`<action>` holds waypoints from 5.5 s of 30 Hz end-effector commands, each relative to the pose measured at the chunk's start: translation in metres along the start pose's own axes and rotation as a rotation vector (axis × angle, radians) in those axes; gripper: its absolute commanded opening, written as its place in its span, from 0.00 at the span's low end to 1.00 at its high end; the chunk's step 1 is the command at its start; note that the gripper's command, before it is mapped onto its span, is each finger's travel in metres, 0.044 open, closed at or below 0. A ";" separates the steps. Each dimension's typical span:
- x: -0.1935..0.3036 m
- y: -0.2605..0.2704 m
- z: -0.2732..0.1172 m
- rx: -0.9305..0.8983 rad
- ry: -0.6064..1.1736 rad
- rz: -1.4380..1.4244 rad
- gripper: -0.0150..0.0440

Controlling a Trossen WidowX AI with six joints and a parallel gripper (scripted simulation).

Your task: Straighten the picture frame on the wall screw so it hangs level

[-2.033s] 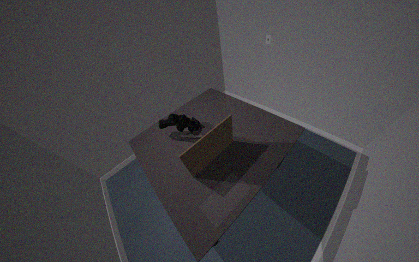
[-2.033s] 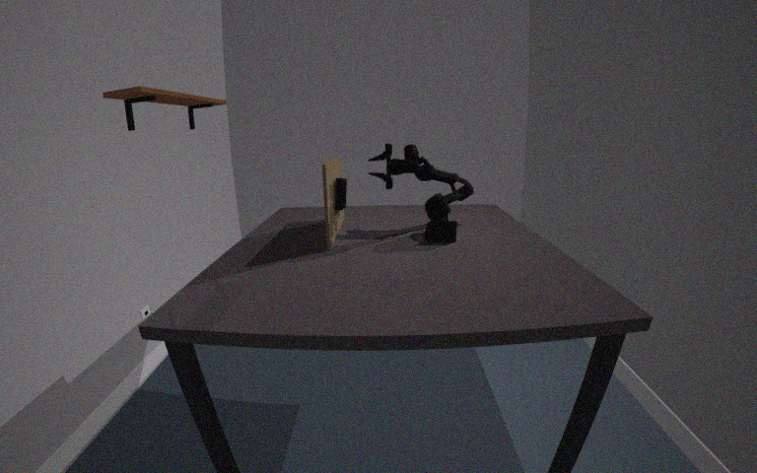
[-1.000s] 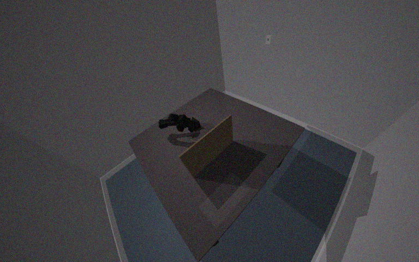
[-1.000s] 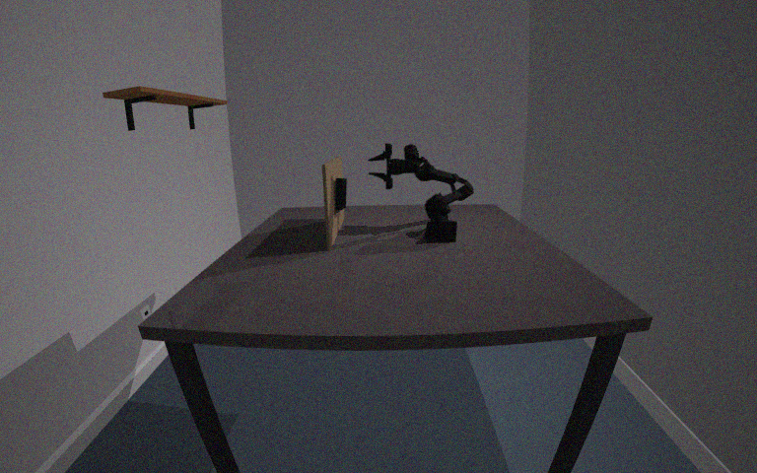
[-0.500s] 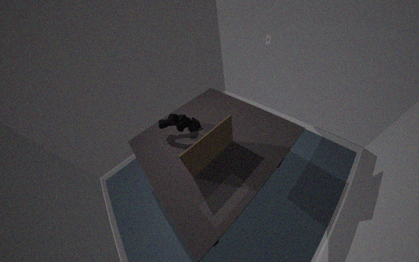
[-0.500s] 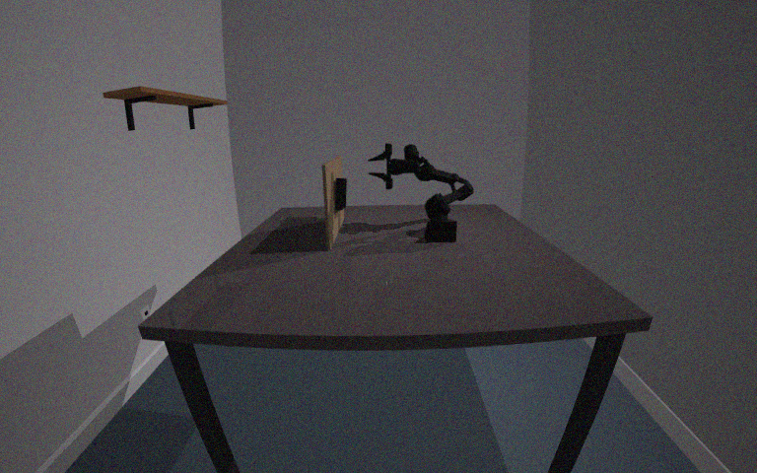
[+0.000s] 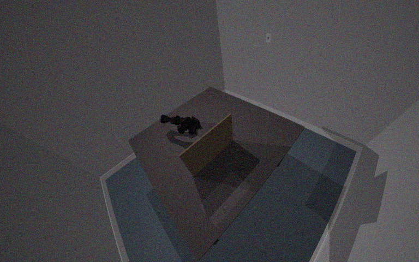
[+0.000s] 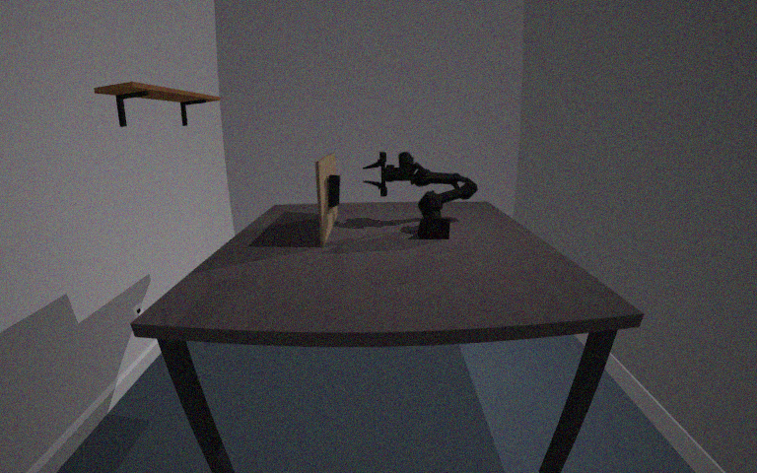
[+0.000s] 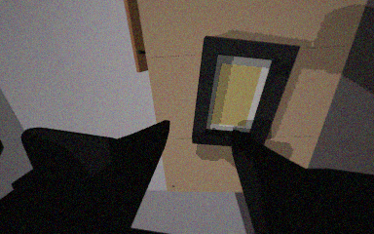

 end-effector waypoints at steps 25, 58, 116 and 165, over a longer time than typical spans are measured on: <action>-0.002 -0.006 0.012 -0.009 0.007 -0.031 0.69; -0.002 -0.008 0.084 -0.014 0.004 -0.031 0.69; -0.001 -0.007 0.118 -0.017 0.003 -0.031 0.69; -0.001 0.000 0.117 -0.016 0.003 -0.031 0.25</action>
Point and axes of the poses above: the point midway between the two fingers, 35 mm back from their tips, its own z axis out along the fingers, its own y axis across the jaws, x = y × z, the point moved 8 cm from there along -z, back along the fingers, and after that the axes turned 8 degrees about z, right-handed, at the moved point
